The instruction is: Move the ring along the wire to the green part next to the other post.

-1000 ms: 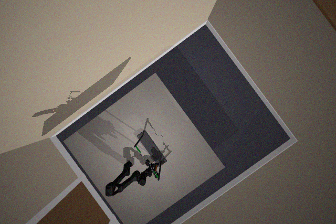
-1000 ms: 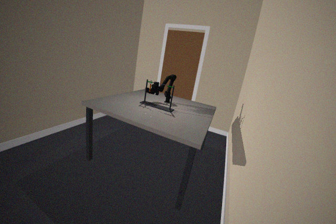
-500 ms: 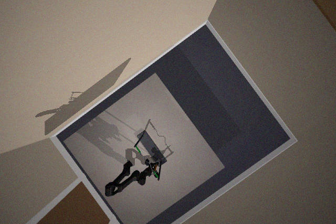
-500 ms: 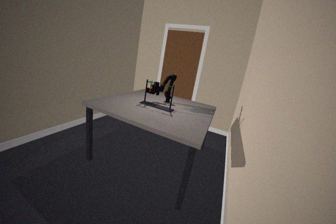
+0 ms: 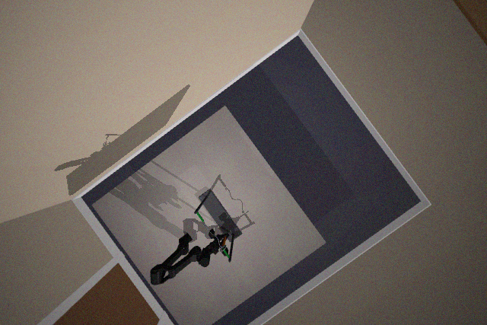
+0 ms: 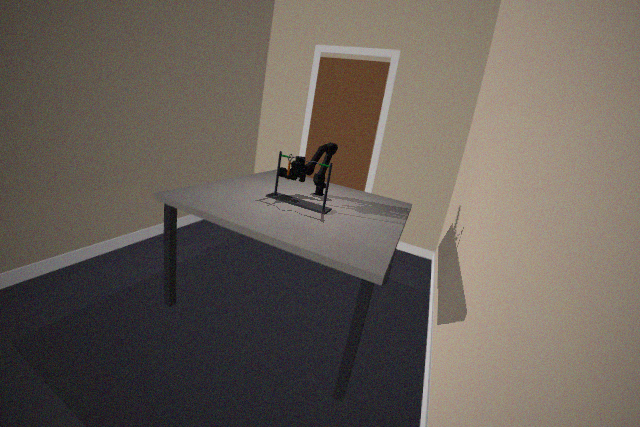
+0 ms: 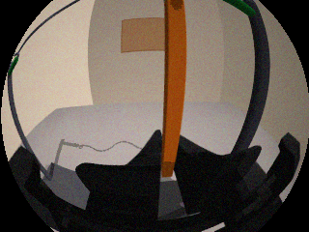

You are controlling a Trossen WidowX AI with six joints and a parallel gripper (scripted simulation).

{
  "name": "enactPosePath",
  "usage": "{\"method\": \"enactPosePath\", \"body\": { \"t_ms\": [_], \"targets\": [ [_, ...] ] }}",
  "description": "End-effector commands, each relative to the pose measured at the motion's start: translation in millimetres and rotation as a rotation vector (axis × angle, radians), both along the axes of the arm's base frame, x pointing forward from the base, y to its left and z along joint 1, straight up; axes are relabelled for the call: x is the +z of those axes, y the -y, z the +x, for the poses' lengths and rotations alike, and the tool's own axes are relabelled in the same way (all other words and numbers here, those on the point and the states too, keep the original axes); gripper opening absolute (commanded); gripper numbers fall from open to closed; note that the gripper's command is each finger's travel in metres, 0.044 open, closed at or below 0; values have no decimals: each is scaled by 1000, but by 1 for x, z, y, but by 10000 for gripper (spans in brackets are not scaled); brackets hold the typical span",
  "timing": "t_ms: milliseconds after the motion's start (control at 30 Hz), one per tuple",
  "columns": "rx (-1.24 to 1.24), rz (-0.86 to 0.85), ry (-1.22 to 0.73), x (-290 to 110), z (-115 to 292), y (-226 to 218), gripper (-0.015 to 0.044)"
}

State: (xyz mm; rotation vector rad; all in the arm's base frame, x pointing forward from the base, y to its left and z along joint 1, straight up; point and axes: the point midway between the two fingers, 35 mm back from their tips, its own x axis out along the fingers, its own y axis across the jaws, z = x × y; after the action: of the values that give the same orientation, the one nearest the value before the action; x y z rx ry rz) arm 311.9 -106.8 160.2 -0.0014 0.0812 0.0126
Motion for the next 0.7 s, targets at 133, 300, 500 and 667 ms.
{"method": "enactPosePath", "body": {
  "t_ms": [133,300,500,667],
  "targets": [
    [-8,2,-58,2,-7,-3,-150],
    [-12,7,-130,4,-15,-8,-150],
    [-23,19,-220,8,-26,-14,-150],
    [-37,34,-294,13,-35,-21,-150]
  ]
}}
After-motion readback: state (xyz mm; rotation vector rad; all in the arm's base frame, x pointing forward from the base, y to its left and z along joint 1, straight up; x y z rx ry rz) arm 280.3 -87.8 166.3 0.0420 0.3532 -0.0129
